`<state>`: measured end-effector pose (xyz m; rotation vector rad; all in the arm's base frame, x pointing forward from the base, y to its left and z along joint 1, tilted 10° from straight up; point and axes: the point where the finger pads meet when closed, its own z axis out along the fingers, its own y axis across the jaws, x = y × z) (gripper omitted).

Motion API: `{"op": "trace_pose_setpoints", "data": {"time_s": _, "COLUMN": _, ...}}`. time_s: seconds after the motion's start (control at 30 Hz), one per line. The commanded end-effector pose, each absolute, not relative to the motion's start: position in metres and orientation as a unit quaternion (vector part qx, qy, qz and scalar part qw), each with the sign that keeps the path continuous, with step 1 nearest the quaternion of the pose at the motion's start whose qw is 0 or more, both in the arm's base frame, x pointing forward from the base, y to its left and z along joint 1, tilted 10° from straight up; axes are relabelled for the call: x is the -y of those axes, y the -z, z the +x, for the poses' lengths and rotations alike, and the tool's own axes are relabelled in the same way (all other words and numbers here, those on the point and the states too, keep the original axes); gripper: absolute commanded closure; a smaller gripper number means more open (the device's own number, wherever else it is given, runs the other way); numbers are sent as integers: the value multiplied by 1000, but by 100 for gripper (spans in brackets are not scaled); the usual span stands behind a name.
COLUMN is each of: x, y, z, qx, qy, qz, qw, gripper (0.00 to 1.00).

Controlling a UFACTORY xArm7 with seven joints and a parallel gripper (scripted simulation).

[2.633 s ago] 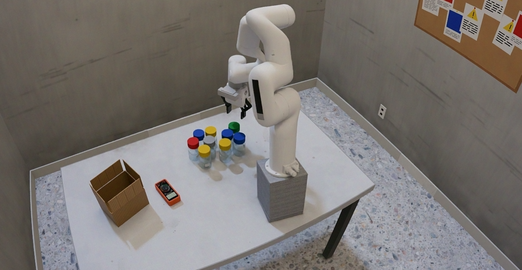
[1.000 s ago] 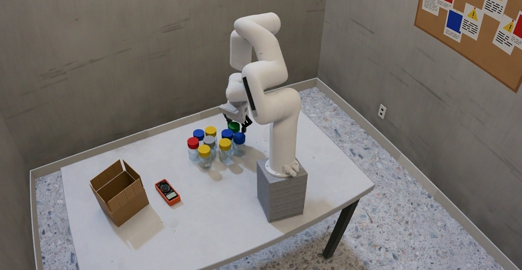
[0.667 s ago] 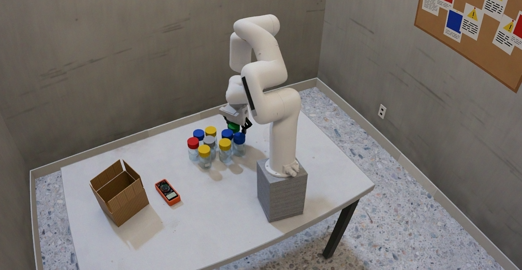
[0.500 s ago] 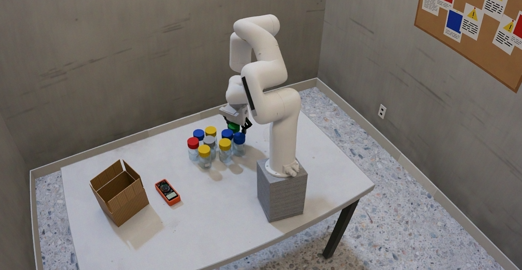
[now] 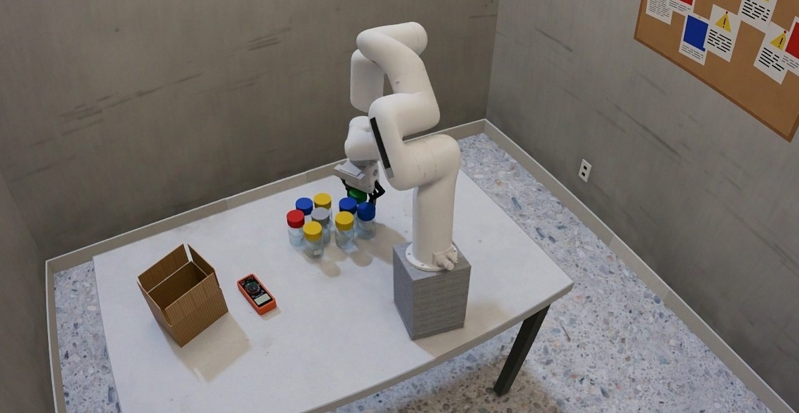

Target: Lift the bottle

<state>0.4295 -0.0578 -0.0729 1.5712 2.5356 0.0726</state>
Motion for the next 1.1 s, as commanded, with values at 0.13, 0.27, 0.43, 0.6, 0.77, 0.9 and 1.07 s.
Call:
{"op": "trace_pose_setpoints", "data": {"time_s": 0.13, "x": 54, "y": 73, "z": 429, "qx": -847, "qy": -25, "qz": 525, "qw": 80, "gripper": 21}}
{"op": "trace_pose_setpoints", "data": {"time_s": 0.27, "x": 51, "y": 73, "z": 427, "qx": -847, "qy": -25, "qz": 525, "qw": 80, "gripper": 21}}
{"op": "trace_pose_setpoints", "data": {"time_s": 0.43, "x": 47, "y": 74, "z": 426, "qx": -847, "qy": -25, "qz": 525, "qw": 80, "gripper": 21}}
{"op": "trace_pose_setpoints", "data": {"time_s": 0.6, "x": 45, "y": 74, "z": 424, "qx": -847, "qy": -25, "qz": 525, "qw": 80, "gripper": 21}}
{"op": "trace_pose_setpoints", "data": {"time_s": 0.77, "x": 43, "y": 74, "z": 424, "qx": -847, "qy": -25, "qz": 525, "qw": 80, "gripper": 21}}
{"op": "trace_pose_setpoints", "data": {"time_s": 0.9, "x": 42, "y": 74, "z": 423, "qx": -847, "qy": -25, "qz": 525, "qw": 80, "gripper": 21}}
{"op": "trace_pose_setpoints", "data": {"time_s": 1.07, "x": 42, "y": 74, "z": 423, "qx": -847, "qy": -25, "qz": 525, "qw": 80, "gripper": 21}}
